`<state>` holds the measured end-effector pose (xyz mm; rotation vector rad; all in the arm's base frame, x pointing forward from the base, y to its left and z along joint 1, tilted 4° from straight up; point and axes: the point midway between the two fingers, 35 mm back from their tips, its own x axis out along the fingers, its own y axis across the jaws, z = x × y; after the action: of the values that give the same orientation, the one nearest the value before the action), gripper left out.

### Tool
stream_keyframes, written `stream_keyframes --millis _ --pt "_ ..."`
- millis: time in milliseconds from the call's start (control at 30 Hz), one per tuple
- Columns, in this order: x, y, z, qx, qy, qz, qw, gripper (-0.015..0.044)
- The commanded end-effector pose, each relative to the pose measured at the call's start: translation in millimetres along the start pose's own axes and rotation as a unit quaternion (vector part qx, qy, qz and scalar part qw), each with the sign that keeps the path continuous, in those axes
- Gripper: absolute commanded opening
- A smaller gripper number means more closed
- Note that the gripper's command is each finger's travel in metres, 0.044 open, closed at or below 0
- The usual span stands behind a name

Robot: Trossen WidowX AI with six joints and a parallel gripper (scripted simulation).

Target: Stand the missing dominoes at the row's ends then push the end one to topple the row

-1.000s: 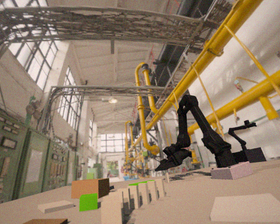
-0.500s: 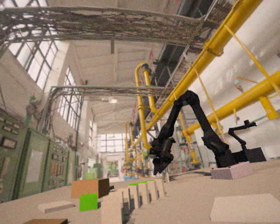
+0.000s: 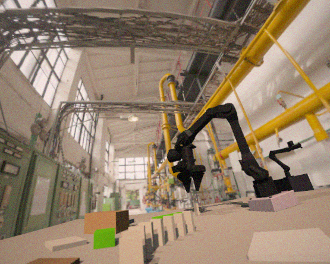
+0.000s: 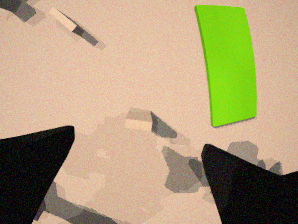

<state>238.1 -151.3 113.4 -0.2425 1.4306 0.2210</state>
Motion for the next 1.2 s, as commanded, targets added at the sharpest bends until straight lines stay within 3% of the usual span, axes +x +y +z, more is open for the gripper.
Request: stream_keyframes --millis 0,100,367,900,1167 --pt "-5 2 -3 -0.001 0.019 -0.005 1.000 0.0440" --pt "0 1 -3 -0.001 0.019 -0.005 1.000 0.0440" --pt "58 1 -5 -0.001 0.019 -0.005 1.000 0.0440" --pt "75 1 -7 -0.001 0.019 -0.005 1.000 0.0440" --pt "75 1 -7 -0.001 0.019 -0.005 1.000 0.0230"
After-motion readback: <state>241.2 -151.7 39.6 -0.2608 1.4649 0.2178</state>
